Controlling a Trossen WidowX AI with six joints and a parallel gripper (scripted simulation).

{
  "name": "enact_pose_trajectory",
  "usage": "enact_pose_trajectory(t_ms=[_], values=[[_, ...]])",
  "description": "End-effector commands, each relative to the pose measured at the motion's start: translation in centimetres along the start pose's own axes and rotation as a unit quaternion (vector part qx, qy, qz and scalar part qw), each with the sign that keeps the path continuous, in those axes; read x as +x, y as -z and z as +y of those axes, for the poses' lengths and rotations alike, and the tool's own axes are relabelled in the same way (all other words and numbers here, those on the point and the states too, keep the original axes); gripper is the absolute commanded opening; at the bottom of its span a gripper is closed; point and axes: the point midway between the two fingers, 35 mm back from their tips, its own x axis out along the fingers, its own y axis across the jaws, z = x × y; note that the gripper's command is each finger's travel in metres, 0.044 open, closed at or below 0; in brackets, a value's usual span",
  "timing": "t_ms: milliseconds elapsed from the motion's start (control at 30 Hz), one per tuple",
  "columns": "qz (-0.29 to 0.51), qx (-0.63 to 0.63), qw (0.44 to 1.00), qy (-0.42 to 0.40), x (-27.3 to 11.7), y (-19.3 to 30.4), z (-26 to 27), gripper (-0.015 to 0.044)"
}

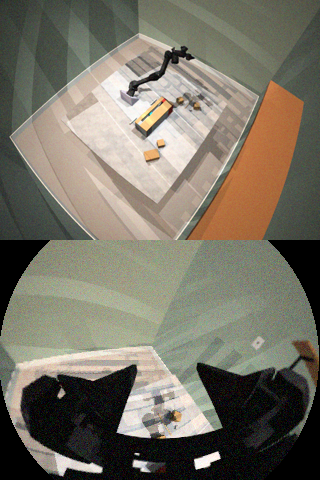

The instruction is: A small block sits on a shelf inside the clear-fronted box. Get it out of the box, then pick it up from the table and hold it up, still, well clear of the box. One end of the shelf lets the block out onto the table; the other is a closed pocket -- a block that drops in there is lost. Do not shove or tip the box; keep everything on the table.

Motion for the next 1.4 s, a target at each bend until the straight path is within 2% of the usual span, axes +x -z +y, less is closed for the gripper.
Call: enact_pose_trajectory(t_ms=[0, 133, 333, 533, 733, 1033, 1367], values=[[-0.001, -0.002, 1.000, 0.001, -0.1, -0.1, 0.0, 0.0400], [-0.031, -0.041, 0.998, 0.030, -1.8, -2.3, 0.0, 0.0400], [-0.110, -0.164, 0.975, 0.106, -6.8, -8.1, 1.8, 0.0400], [-0.174, -0.294, 0.926, 0.163, -10.8, -12.5, 6.2, 0.0400], [-0.215, -0.427, 0.856, 0.198, -12.8, -14.7, 12.4, 0.0400], [-0.229, -0.611, 0.728, 0.209, -11.5, -13.6, 21.8, 0.0400], [-0.171, -0.770, 0.592, 0.168, -5.3, -6.8, 27.5, 0.0400]])
